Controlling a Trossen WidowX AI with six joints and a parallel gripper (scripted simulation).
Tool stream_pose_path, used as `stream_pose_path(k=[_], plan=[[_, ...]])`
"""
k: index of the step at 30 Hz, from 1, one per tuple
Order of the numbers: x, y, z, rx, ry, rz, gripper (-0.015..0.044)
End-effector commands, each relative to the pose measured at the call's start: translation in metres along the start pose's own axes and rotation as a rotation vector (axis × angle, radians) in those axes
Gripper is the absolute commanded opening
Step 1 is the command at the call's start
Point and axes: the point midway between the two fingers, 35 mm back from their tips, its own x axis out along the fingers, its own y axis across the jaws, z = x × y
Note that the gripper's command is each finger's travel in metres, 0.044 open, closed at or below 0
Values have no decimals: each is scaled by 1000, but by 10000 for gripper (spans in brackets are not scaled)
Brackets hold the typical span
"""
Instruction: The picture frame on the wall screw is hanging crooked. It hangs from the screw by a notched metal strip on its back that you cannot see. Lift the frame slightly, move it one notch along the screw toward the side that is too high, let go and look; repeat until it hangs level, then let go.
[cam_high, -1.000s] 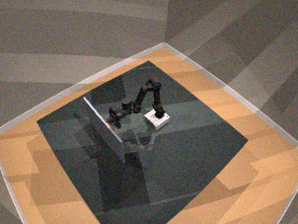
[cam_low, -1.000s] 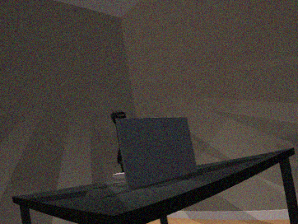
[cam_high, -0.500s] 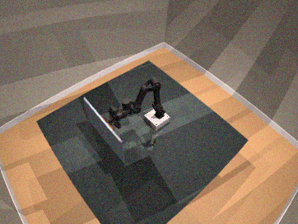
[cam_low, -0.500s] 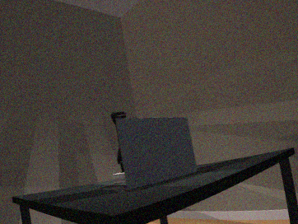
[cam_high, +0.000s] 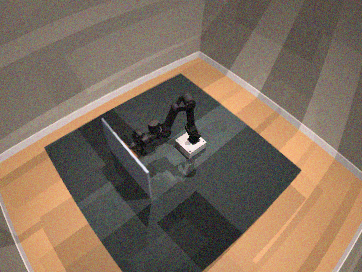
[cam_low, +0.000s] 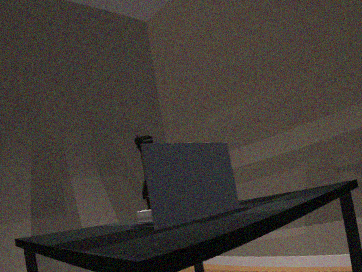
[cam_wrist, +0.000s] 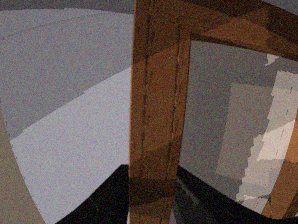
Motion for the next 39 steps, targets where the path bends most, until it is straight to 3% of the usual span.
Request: stream_pose_path(k=[1, 25, 35, 39], plan=[[0, 0, 0, -26, -1, 0, 0], [0, -1, 0, -157, -1, -1, 0], [0, 0, 0, -132, 0, 0, 260], [-2, 0, 0, -127, 0, 0, 260]])
